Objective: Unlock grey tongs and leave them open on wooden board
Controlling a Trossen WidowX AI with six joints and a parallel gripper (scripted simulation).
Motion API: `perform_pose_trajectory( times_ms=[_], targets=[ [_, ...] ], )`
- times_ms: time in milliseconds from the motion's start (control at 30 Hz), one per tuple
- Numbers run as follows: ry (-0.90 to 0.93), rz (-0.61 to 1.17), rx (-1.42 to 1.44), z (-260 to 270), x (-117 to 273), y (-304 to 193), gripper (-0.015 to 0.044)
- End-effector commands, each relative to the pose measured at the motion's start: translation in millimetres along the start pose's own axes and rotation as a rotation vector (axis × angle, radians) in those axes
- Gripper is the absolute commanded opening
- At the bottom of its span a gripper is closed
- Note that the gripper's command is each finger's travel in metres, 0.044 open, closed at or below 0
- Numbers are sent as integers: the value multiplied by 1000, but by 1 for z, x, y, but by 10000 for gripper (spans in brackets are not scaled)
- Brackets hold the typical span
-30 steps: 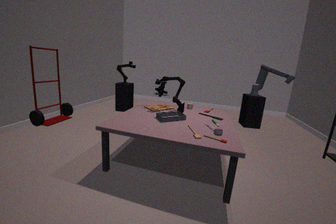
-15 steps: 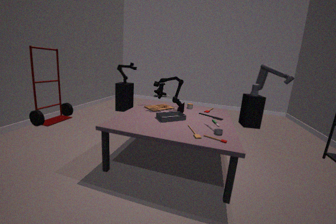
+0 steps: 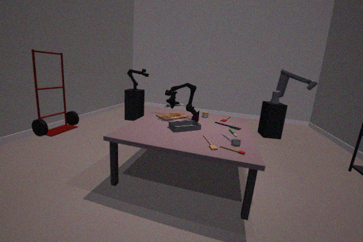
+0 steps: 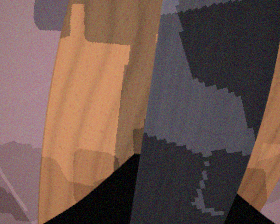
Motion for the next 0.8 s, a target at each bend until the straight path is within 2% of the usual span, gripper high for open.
perform_pose_trajectory(
  times_ms=[0,767],
  targets=[
    [3,9,-8,-4,-5,-2,-150],
    [20,58,-108,-32,-37,-31,-150]
  ],
)
Point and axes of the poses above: the point midway between the two fingers, 35 mm back from their tips, its own x axis back along the fingers, its own z axis across the jaws, y = z × x, the point moved 4 cm from there along x, back along the fingers, and after that the axes turned 13 degrees about -x, right-handed, at the moved point
